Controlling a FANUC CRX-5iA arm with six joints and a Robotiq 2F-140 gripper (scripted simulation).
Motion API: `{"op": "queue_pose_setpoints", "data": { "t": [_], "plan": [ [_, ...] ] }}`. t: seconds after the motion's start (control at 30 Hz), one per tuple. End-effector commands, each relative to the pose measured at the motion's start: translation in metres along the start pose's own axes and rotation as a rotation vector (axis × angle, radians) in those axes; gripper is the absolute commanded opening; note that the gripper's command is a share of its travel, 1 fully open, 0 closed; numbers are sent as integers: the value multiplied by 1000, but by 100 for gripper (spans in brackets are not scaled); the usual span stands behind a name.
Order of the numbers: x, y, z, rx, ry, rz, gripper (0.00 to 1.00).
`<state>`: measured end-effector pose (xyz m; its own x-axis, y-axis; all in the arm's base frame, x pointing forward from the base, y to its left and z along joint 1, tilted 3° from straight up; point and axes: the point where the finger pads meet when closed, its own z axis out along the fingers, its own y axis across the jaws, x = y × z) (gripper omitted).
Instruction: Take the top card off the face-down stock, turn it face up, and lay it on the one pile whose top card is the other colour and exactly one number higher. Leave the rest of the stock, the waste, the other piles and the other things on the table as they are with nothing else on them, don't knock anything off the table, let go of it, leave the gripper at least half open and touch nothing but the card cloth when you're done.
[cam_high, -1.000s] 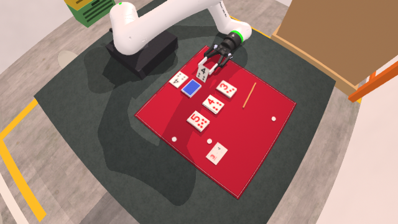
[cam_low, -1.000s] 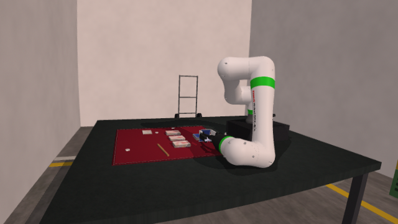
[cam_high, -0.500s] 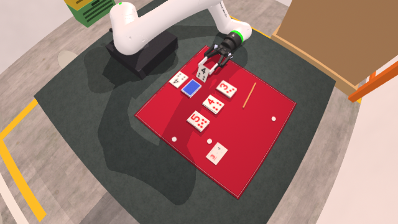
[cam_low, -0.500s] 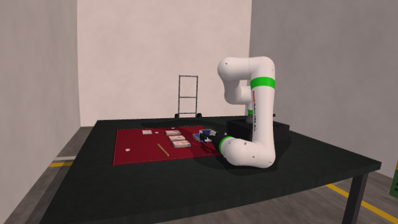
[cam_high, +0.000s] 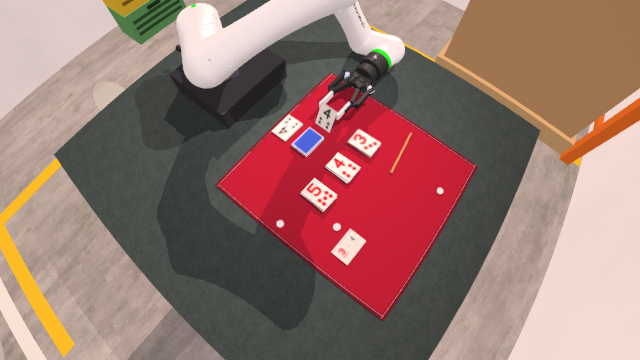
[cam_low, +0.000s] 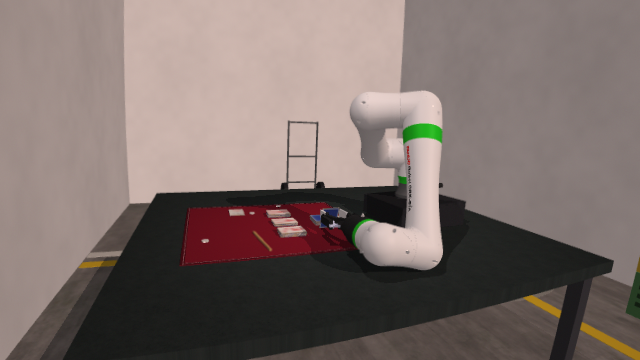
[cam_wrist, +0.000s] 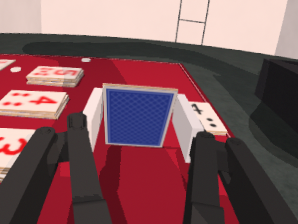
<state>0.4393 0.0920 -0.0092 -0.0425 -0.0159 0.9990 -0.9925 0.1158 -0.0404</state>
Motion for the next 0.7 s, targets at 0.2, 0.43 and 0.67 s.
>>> {"op": "queue_pose_setpoints", "data": {
  "t": [0.2,0.43,0.67],
  "plan": [
    [0,0,0,0,0,0,100],
    [0,0,0,0,0,0,100],
    [0,0,0,0,0,0,100]
  ]
}}
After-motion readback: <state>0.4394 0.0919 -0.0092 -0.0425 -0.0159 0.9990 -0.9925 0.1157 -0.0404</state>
